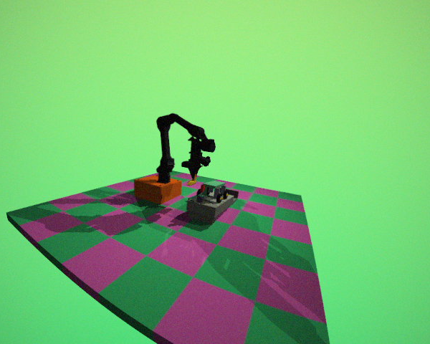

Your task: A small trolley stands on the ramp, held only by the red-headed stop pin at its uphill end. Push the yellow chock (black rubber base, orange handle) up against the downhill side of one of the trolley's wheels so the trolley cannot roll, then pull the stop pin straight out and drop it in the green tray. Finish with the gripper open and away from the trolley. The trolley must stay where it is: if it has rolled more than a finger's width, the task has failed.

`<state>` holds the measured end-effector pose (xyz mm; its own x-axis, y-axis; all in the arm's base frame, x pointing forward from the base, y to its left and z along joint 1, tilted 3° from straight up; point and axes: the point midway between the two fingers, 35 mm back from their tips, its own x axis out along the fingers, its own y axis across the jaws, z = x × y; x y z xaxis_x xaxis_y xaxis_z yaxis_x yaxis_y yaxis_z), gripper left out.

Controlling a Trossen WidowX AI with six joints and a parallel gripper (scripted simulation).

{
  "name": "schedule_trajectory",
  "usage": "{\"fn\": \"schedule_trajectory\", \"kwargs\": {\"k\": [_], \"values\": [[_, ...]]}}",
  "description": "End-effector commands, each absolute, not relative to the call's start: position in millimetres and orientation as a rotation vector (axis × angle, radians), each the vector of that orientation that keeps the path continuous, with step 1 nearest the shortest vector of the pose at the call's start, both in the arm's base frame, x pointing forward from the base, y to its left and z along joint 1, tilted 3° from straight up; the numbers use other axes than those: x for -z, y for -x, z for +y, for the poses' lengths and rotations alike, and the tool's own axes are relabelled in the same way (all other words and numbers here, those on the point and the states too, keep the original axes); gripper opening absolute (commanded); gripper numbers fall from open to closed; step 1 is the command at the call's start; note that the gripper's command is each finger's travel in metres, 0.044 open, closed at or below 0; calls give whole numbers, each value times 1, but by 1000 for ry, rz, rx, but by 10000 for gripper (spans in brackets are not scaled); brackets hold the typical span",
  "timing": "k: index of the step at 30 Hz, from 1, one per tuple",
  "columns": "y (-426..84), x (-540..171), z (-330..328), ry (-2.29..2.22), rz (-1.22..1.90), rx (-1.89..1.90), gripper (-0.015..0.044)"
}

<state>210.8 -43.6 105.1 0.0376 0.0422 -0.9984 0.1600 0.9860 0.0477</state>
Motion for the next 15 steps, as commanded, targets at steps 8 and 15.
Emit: {"fn": "schedule_trajectory", "kwargs": {"k": [8,15], "values": [[-226,-104,-5,-169,1526,88,0],[-234,-103,19,-171,1525,86,0]]}}
